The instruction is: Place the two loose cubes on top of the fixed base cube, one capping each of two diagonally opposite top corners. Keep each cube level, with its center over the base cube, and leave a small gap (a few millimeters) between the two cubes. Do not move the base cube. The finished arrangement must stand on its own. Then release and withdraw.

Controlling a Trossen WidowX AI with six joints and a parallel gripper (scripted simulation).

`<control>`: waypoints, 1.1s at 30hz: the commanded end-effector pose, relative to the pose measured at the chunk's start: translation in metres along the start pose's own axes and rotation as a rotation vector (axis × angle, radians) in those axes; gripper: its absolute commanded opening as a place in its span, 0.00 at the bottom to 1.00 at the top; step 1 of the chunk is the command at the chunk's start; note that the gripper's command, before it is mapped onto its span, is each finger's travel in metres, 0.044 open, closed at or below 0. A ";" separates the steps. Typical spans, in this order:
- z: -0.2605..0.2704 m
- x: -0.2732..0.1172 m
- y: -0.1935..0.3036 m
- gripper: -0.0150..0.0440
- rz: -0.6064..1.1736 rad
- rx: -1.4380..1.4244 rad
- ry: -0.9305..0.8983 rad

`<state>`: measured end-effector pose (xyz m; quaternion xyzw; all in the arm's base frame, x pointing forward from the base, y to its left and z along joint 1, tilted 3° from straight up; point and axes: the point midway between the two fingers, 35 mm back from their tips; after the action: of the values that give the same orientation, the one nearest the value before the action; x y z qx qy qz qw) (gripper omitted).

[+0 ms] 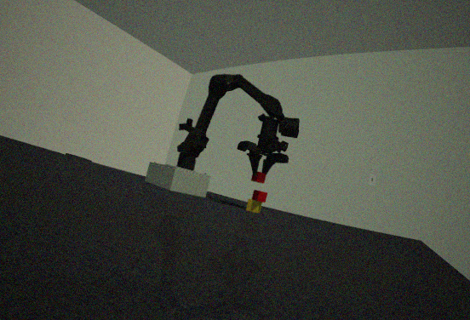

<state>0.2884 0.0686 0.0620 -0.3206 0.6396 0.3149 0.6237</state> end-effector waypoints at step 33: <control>0.000 0.058 0.003 0.43 0.006 0.003 0.000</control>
<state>0.2859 0.0688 0.0105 -0.3207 0.6404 0.3152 0.6226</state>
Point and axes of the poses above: the point midway between the two fingers, 35 mm back from their tips, its own x axis out along the fingers, its own z axis across the jaws, y = z × x, and after that the axes turned 9 degrees about x, right-handed
